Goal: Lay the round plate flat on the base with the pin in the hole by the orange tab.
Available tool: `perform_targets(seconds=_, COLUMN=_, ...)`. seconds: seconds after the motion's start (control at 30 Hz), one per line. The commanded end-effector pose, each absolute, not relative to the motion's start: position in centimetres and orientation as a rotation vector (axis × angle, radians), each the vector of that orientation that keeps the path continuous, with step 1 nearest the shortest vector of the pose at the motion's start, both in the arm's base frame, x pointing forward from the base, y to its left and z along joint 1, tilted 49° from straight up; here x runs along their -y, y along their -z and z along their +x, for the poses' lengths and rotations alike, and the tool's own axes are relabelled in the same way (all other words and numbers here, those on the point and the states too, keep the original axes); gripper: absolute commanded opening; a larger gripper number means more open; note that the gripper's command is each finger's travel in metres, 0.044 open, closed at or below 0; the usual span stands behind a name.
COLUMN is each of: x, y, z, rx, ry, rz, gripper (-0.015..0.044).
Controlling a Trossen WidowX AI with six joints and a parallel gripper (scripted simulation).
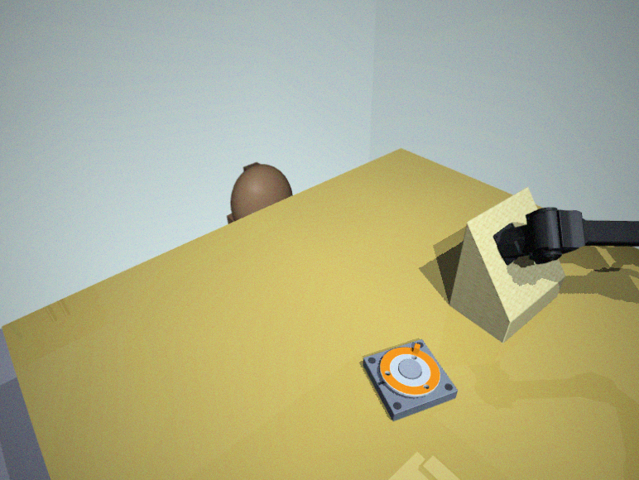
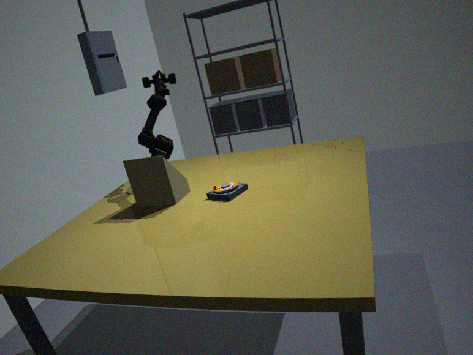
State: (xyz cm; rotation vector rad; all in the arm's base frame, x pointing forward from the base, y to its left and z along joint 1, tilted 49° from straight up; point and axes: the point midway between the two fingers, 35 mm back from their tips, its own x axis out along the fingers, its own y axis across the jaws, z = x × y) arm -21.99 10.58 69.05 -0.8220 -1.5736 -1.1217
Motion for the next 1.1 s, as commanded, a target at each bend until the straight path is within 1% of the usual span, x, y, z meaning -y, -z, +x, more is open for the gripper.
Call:
perform_targets(seconds=0.0, x=-7.3, y=-70.7, z=-15.3, rx=1.408, ry=1.048, rz=-0.848, gripper=0.0000)
perform_targets(seconds=0.07, x=-5.8, y=-71.2, z=-12.3, rx=1.331, ry=1.013, rz=-0.857, gripper=0.0000)
perform_targets(seconds=0.1, x=-5.4, y=-71.2, z=-11.6, rx=1.314, ry=1.002, rz=-0.857, gripper=0.0000)
perform_targets(seconds=0.33, x=0.2, y=-70.7, z=0.5, rx=1.035, ry=0.807, rz=-0.837, gripper=0.0000)
perform_targets(seconds=0.37, x=0.5, y=-70.6, z=1.2, rx=1.017, ry=0.796, rz=-0.834, gripper=0.0000)
perform_targets(seconds=0.53, x=4.3, y=-67.9, z=9.9, rx=0.802, ry=0.663, rz=-0.792, gripper=0.0000)
perform_targets(seconds=0.6, x=5.4, y=-66.5, z=13.0, rx=0.722, ry=0.612, rz=-0.772, gripper=0.0000)
perform_targets(seconds=0.63, x=5.7, y=-66.1, z=13.7, rx=0.704, ry=0.602, rz=-0.770, gripper=0.0000)
perform_targets(seconds=0.7, x=7.0, y=-64.0, z=17.5, rx=0.603, ry=0.543, rz=-0.755, gripper=0.0000)
perform_targets(seconds=0.83, x=8.9, y=-59.8, z=23.1, rx=0.442, ry=0.444, rz=-0.722, gripper=0.0000)
perform_targets(seconds=0.9, x=9.4, y=-58.2, z=24.9, rx=0.385, ry=0.408, rz=-0.709, gripper=0.0000)
perform_targets(seconds=0.97, x=10.1, y=-54.8, z=28.1, rx=0.279, ry=0.342, rz=-0.686, gripper=0.0000)
perform_targets(seconds=1.07, x=10.6, y=-50.5, z=31.4, rx=0.155, ry=0.260, rz=-0.656, gripper=0.0000)
